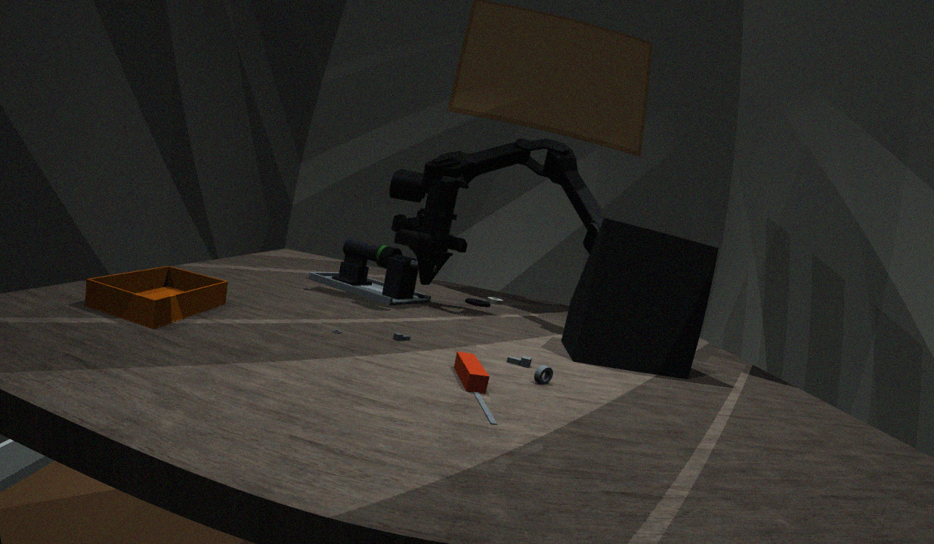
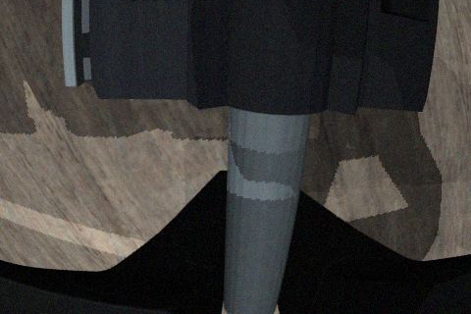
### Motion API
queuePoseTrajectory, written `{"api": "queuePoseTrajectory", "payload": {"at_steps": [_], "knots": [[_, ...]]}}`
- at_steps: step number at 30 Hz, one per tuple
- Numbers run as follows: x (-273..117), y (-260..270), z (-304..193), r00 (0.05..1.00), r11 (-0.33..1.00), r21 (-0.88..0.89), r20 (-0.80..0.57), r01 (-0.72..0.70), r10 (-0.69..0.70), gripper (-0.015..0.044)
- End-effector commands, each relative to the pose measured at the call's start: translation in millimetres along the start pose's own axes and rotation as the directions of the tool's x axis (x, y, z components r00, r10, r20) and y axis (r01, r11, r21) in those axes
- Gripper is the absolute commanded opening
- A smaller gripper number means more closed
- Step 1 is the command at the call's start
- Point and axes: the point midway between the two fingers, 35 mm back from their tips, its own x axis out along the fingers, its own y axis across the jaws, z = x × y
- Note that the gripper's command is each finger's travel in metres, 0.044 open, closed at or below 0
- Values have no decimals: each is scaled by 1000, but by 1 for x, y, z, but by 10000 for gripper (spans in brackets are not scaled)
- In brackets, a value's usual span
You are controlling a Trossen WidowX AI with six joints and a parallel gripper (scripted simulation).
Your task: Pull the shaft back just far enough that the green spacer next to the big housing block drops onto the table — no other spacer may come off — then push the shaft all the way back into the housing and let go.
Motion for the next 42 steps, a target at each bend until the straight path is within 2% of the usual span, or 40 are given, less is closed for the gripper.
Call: {"api": "queuePoseTrajectory", "payload": {"at_steps": [1,42], "knots": [[0,0,0,1000,1000,4,1,-1,1,0],[0,0,-5,1000,1000,4,1,-1,1,0]]}}
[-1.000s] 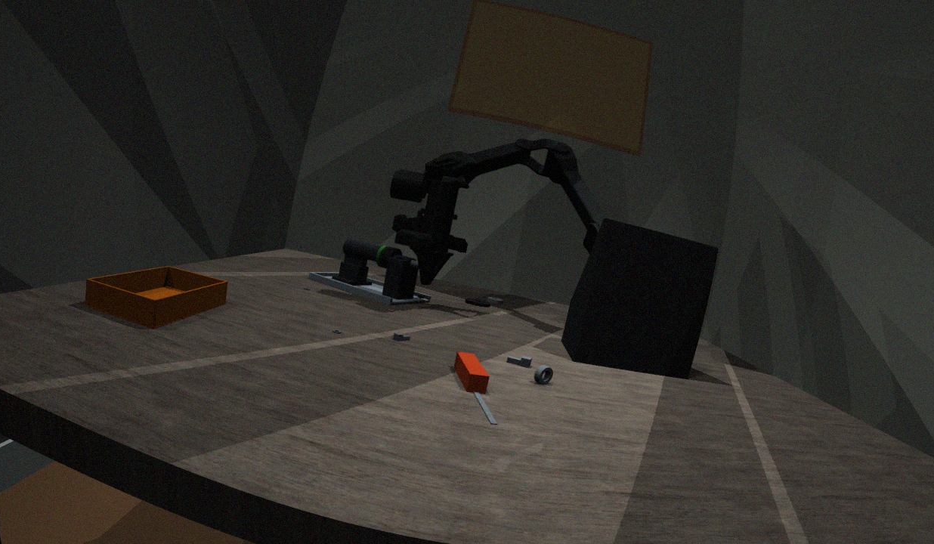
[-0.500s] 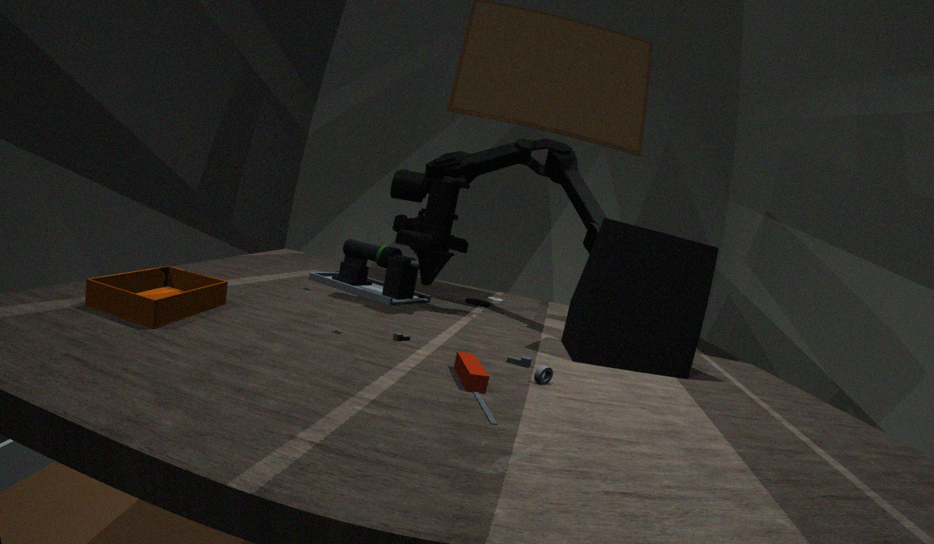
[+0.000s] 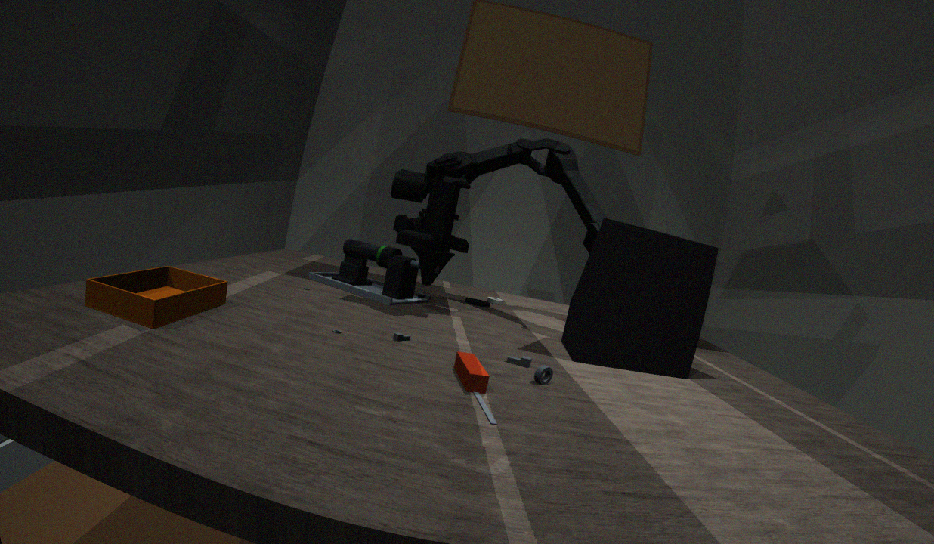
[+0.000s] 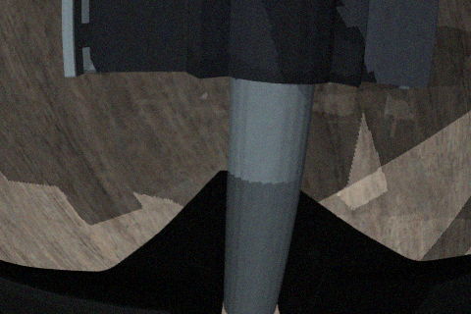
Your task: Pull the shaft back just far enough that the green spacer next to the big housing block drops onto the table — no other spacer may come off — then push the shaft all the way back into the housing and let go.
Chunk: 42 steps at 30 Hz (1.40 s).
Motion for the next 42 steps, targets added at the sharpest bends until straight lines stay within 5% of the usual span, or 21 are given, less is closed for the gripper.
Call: {"api": "queuePoseTrajectory", "payload": {"at_steps": [1,42], "knots": [[0,0,0,1000,1000,4,1,-1,1,0],[0,0,-5,1000,1000,4,1,-1,1,0]]}}
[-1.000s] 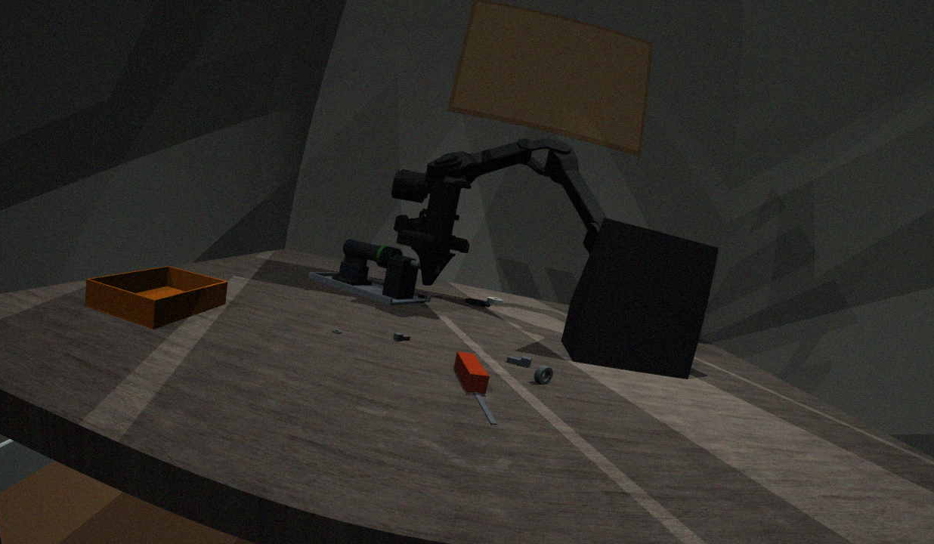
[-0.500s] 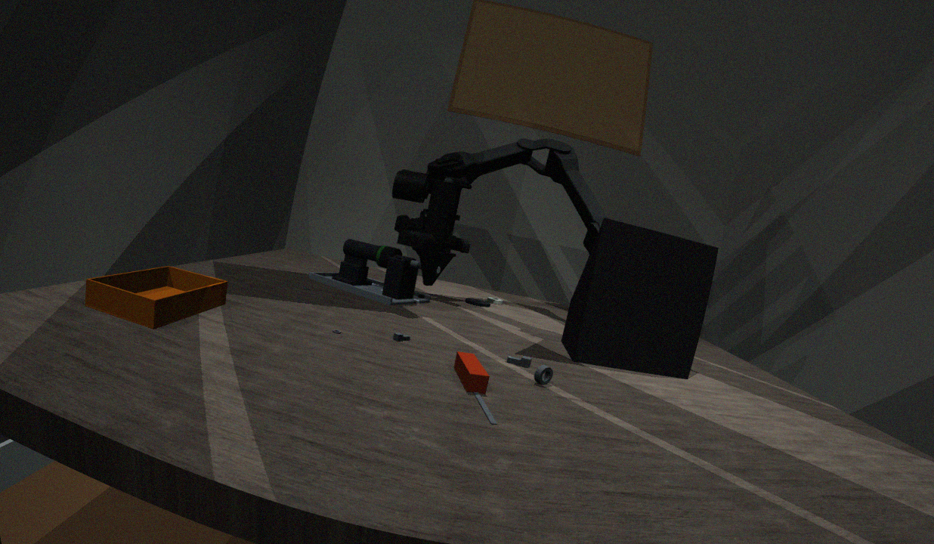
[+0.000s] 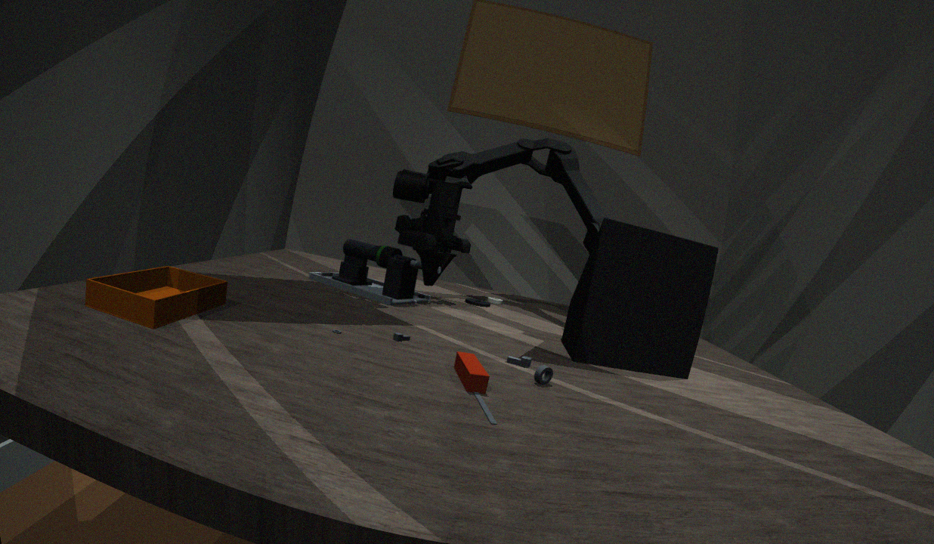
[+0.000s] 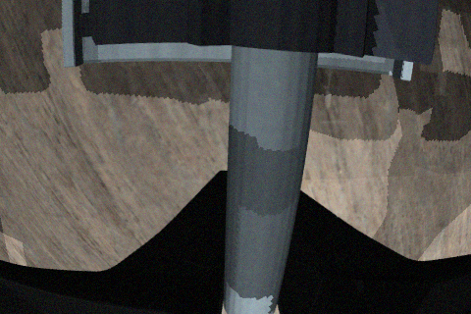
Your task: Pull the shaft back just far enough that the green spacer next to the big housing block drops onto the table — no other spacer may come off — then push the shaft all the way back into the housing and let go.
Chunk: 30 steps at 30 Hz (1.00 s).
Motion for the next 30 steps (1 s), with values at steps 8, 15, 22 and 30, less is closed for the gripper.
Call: {"api": "queuePoseTrajectory", "payload": {"at_steps": [8,15,22,30], "knots": [[0,0,-1,1000,1000,4,1,-1,1,0],[0,0,-2,1000,1000,4,1,-1,1,0],[0,0,-3,1000,1000,4,1,-1,1,0],[0,0,-4,1000,1000,4,1,-1,1,0]]}}
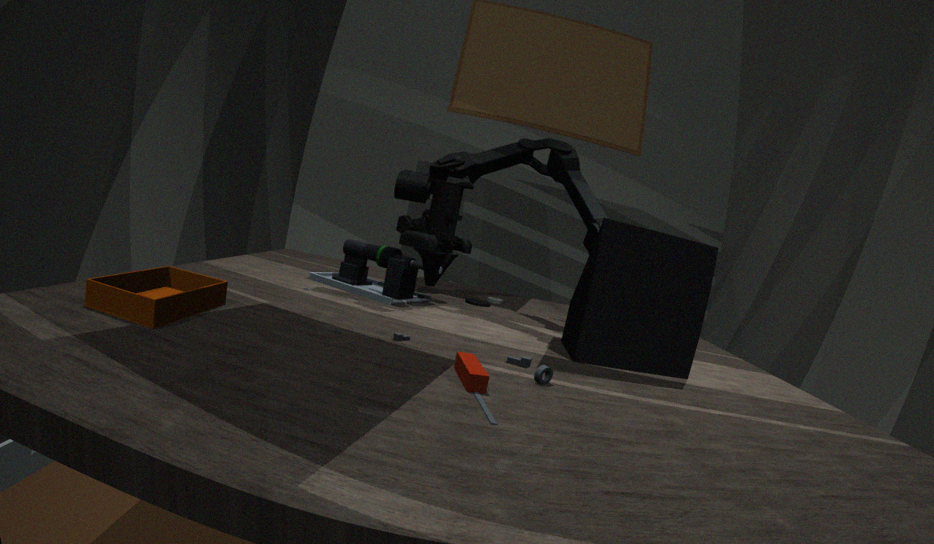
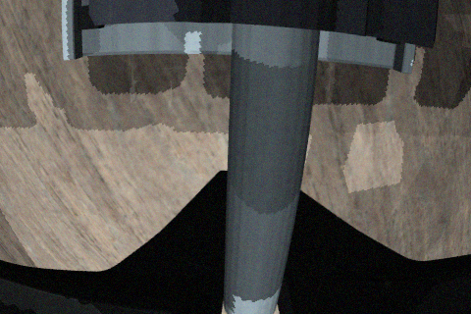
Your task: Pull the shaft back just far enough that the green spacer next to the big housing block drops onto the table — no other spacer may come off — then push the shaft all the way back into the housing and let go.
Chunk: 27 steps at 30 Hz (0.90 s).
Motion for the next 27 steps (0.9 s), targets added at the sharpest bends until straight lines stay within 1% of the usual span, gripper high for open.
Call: {"api": "queuePoseTrajectory", "payload": {"at_steps": [1,27], "knots": [[0,0,-1,1000,1000,4,0,-1,1,0],[0,0,-3,1000,1000,4,0,-1,1,0]]}}
